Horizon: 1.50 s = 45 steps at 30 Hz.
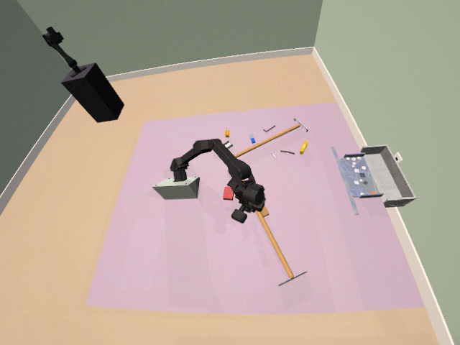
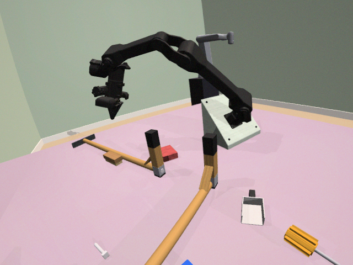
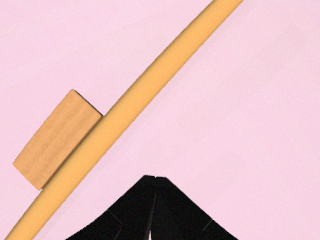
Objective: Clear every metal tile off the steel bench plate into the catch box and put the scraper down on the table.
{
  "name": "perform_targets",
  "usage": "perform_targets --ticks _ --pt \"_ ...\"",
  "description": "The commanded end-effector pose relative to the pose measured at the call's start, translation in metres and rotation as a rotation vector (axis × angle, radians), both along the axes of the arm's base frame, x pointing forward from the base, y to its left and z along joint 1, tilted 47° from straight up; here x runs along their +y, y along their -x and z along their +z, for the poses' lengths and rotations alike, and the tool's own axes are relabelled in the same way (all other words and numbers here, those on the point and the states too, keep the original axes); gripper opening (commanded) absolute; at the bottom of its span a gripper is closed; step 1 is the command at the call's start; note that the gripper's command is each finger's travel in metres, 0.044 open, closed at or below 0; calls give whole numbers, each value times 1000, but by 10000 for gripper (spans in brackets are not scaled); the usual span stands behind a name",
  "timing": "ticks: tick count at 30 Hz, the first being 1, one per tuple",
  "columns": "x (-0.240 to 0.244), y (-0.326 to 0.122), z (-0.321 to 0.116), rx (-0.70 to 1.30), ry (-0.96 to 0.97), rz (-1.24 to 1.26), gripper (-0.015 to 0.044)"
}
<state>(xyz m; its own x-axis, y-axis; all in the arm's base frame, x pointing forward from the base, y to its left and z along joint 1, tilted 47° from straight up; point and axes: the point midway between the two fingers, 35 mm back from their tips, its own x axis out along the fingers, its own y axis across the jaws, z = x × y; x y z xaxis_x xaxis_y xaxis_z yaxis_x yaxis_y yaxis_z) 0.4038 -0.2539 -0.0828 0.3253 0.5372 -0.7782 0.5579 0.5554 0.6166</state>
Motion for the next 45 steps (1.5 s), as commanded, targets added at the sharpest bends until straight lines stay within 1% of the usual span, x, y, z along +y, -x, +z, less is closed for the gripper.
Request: perform_targets --ticks 1,9,14,45 --pt "-5 6 5 -26 12 -3 0" --pt "-13 19 12 -61 37 -9 0" --pt "-12 20 10 -64 39 -9 0" --pt "38 6 -47 -72 47 -13 0"
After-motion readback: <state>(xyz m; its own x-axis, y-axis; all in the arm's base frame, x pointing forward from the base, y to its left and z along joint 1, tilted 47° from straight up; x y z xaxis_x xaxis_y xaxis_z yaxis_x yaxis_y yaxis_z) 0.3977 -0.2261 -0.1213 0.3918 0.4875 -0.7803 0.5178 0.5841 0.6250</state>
